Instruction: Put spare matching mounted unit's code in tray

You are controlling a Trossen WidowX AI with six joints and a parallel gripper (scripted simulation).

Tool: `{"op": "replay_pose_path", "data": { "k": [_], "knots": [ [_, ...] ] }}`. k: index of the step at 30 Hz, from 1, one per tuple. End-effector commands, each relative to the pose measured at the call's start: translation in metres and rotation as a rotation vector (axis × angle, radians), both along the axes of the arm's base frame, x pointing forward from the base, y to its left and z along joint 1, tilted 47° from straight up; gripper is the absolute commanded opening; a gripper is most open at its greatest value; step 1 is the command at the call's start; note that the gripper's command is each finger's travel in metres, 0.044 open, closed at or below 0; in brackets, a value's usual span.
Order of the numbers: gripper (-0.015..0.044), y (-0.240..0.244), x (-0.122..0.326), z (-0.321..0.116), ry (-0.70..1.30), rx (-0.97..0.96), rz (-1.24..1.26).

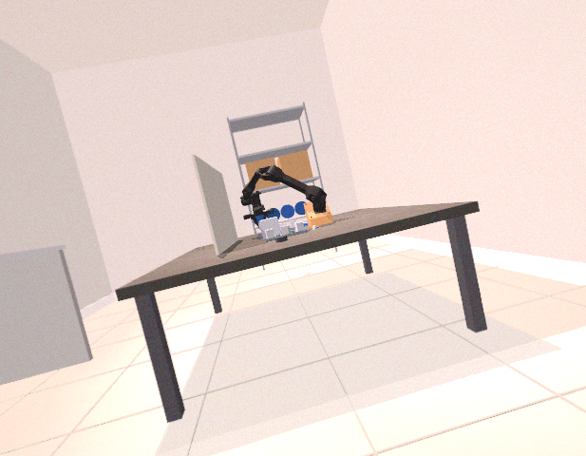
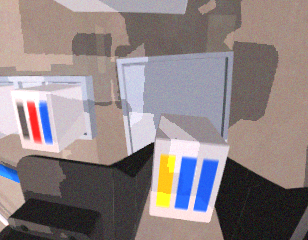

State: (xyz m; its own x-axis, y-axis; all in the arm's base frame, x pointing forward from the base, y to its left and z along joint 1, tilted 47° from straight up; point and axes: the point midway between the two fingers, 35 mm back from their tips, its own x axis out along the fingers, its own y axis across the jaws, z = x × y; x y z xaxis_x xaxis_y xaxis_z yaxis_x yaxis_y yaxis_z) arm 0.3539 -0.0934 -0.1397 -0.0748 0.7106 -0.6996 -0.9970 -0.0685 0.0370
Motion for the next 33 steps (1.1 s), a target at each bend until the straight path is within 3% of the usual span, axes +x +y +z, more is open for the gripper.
{"op": "replay_pose_path", "data": {
  "k": [1, 33],
  "knots": [
    [0.0000, 0.003, -0.001, -0.002, 0.005, 0.003, -0.006],
    [0.0000, 0.022, -0.007, -0.017, 0.005, 0.007, -0.005]
  ]
}}
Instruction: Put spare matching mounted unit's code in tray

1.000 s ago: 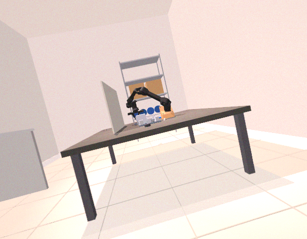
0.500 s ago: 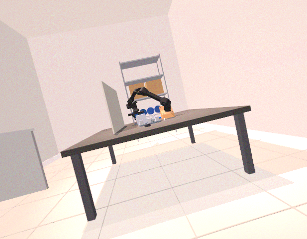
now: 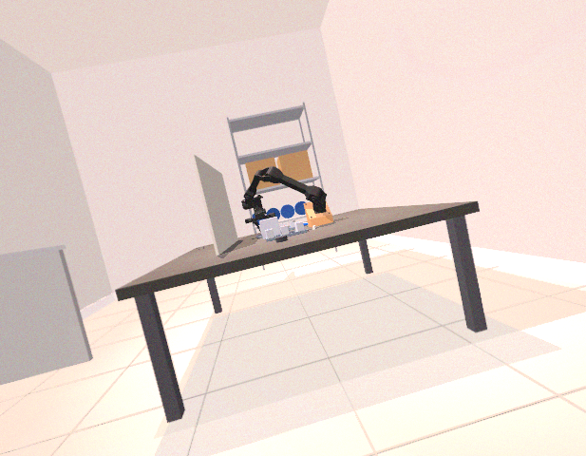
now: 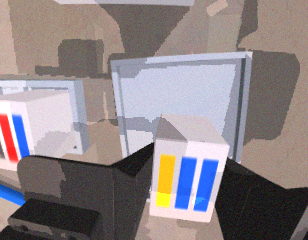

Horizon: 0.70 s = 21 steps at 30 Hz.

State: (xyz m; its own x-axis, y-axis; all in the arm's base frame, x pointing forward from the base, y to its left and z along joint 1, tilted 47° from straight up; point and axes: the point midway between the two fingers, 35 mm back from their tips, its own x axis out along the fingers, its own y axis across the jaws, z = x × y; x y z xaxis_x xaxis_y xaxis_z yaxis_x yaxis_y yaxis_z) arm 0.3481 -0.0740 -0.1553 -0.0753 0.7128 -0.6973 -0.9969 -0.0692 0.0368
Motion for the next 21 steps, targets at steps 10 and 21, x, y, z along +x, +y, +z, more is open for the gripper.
{"op": "replay_pose_path", "data": {
  "k": [10, 21],
  "knots": [
    [0.0263, 0.000, 0.000, 0.000, 0.000, 0.000, 0.000],
    [0.0440, -0.039, 0.008, 0.035, 0.003, -0.003, -0.004]
  ]
}}
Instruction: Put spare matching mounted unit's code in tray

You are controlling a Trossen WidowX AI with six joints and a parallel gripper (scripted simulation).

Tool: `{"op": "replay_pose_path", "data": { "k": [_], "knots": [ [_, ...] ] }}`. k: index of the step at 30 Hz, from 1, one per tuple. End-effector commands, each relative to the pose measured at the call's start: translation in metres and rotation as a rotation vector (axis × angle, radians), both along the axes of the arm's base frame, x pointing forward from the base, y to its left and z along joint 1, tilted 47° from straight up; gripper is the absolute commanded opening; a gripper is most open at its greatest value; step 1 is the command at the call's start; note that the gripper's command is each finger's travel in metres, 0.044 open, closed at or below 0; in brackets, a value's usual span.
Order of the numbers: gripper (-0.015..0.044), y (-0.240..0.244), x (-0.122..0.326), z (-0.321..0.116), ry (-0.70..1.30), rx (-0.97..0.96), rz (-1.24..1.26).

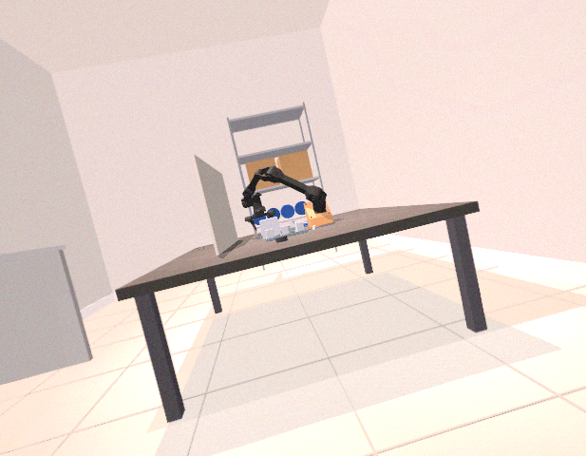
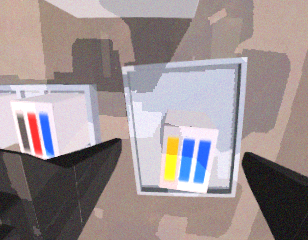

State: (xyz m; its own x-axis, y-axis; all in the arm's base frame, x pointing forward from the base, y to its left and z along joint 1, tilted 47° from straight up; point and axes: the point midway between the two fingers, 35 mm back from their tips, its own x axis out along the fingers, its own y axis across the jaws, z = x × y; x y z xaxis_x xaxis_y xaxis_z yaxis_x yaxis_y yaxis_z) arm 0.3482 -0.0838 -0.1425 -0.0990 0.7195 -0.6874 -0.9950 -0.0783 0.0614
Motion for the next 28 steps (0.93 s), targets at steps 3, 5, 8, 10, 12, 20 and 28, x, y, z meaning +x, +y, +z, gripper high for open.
{"op": "replay_pose_path", "data": {
  "k": [3, 5, 8, 10, 12, 20, 28],
  "knots": [
    [0.0440, -0.060, 0.007, 0.054, -0.020, -0.013, -0.014],
    [0.0440, -0.067, 0.006, 0.062, -0.019, -0.012, -0.015],
    [0.0440, -0.066, 0.008, 0.057, -0.027, -0.018, -0.032],
    [0.0440, -0.066, 0.008, 0.057, -0.027, -0.018, -0.032],
    [0.0440, -0.066, 0.008, 0.057, -0.027, -0.018, -0.032],
    [0.0440, -0.066, 0.008, 0.057, -0.027, -0.018, -0.032],
    [0.0440, -0.066, 0.008, 0.057, -0.027, -0.018, -0.032]
  ]
}}
